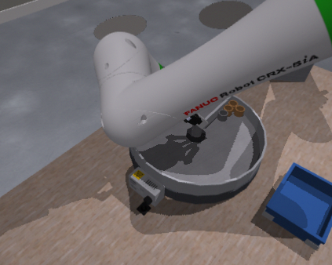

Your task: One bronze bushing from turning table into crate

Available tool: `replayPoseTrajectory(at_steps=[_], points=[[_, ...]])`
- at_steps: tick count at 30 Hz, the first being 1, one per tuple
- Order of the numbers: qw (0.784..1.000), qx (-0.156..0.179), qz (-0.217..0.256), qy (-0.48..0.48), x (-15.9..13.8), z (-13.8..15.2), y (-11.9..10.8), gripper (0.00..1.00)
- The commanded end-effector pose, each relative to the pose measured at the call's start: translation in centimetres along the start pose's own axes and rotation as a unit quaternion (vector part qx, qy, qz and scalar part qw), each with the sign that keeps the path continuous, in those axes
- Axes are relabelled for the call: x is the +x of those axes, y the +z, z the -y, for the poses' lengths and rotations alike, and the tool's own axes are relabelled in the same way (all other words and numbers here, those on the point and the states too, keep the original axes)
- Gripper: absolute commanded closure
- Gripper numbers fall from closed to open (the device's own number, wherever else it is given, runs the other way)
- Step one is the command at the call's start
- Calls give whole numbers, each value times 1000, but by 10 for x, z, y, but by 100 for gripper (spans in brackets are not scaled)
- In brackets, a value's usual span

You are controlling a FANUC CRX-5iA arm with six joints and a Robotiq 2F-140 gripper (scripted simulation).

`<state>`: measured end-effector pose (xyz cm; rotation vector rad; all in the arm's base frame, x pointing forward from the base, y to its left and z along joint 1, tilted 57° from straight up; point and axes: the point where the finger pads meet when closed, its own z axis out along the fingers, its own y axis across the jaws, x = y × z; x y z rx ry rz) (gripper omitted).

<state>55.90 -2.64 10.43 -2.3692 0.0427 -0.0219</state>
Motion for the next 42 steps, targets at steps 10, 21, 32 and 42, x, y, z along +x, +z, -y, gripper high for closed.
replayPoseTrajectory(at_steps=[10, 21, 32, 42], points=[[1000, 0, 0, 0, 0, 0, 0, 100], [1000, 0, 0, 0, 0, 0, 0, 93], [1000, 0, 0, 0, 0, 0, 0, 93], [1000, 0, 0, 0, 0, 0, 0, 93]])
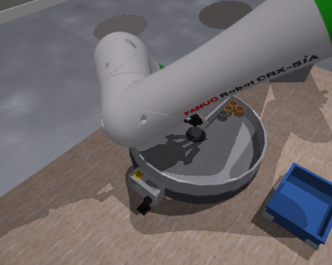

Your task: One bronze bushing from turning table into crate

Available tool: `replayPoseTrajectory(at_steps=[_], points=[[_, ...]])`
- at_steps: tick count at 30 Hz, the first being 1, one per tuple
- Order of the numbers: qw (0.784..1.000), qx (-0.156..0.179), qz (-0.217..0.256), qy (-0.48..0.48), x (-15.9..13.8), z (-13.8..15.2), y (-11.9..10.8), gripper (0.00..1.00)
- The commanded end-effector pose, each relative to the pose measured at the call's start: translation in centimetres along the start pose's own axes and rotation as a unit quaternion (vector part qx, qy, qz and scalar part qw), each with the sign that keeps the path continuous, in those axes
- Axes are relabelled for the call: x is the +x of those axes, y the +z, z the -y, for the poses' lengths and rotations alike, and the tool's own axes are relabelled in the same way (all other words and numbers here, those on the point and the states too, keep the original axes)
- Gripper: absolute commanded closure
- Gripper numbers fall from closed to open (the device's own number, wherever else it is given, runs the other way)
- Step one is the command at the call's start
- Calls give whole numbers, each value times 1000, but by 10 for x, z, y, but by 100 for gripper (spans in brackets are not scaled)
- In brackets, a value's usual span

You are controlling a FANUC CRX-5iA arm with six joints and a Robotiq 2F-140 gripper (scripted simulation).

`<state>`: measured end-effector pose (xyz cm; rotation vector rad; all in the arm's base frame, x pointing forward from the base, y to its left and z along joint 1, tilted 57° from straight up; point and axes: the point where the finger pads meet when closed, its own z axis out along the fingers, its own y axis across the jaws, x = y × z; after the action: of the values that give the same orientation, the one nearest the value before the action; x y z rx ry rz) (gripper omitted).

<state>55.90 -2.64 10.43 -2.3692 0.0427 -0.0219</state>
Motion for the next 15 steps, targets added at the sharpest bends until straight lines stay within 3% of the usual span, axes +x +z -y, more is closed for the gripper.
replayPoseTrajectory(at_steps=[1, 11, 15], points=[[1000, 0, 0, 0, 0, 0, 0, 93], [1000, 0, 0, 0, -1, 0, -1, 93], [1000, 0, 0, 0, -9, 0, -11, 93]])
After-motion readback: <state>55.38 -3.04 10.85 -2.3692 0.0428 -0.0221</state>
